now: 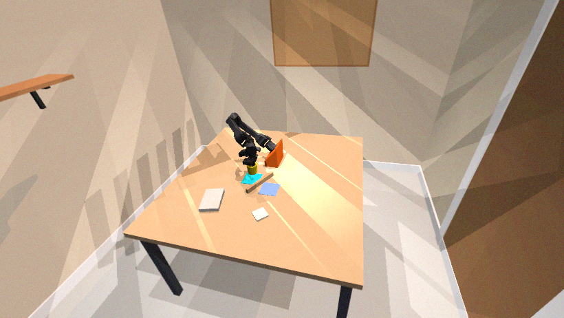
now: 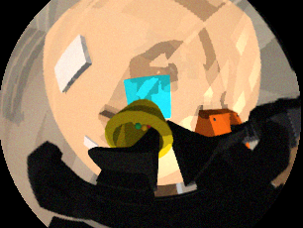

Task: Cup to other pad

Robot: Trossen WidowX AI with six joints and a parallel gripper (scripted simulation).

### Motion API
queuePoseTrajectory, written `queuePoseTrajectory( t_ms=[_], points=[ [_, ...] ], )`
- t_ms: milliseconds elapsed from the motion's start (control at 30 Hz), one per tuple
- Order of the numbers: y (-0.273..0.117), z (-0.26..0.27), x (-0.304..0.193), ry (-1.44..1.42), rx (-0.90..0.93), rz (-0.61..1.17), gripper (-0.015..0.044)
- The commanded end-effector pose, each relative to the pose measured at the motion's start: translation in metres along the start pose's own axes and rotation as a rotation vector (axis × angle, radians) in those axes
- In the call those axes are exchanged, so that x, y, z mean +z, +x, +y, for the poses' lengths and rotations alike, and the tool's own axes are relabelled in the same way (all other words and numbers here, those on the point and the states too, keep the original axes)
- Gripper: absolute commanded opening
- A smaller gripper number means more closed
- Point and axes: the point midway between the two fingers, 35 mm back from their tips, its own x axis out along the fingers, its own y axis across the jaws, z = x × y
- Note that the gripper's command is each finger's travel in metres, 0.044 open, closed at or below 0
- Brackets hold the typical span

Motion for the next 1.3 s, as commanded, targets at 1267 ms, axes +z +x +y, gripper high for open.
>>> queuePoseTrajectory(
  t_ms=[1267],
  points=[
    [0.038, -0.01, 0.018, -0.005, 0.0, -0.005, 0.0]
  ],
)
